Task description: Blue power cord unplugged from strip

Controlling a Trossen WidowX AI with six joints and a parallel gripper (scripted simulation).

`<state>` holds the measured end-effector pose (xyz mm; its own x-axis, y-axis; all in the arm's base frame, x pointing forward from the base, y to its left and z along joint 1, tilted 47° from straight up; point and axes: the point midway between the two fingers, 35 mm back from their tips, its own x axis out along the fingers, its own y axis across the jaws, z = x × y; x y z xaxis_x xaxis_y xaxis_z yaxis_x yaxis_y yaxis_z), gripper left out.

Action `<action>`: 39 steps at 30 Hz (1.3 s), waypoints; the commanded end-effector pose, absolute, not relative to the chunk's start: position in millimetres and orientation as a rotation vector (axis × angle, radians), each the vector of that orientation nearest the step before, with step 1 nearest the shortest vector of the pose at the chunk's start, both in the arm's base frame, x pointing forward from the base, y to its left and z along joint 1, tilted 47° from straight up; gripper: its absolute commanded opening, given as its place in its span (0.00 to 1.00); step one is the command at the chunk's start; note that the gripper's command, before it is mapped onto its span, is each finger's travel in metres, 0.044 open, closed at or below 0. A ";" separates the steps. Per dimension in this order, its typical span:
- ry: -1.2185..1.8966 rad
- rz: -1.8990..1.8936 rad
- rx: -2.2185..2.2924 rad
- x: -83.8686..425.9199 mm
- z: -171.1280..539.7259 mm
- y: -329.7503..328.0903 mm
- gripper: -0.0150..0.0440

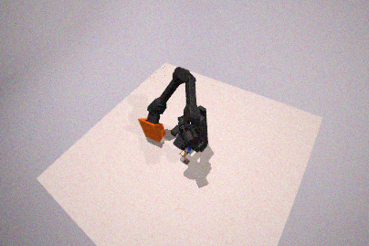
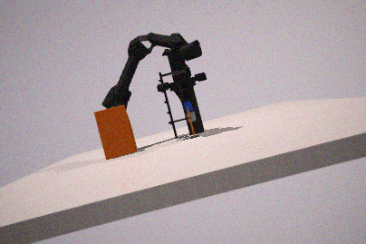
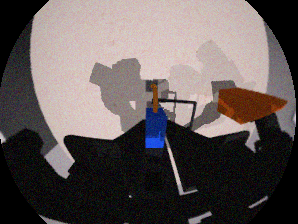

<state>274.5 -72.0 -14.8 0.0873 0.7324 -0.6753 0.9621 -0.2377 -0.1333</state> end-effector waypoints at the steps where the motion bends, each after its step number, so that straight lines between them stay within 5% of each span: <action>1: 1.651 -0.956 2.011 270.3 -27.0 -87.7 0.25; 21: 1.650 -0.960 2.012 259.5 -46.8 -111.8 0.25; 39: 1.650 -0.960 2.013 254.2 -61.4 -130.9 1.00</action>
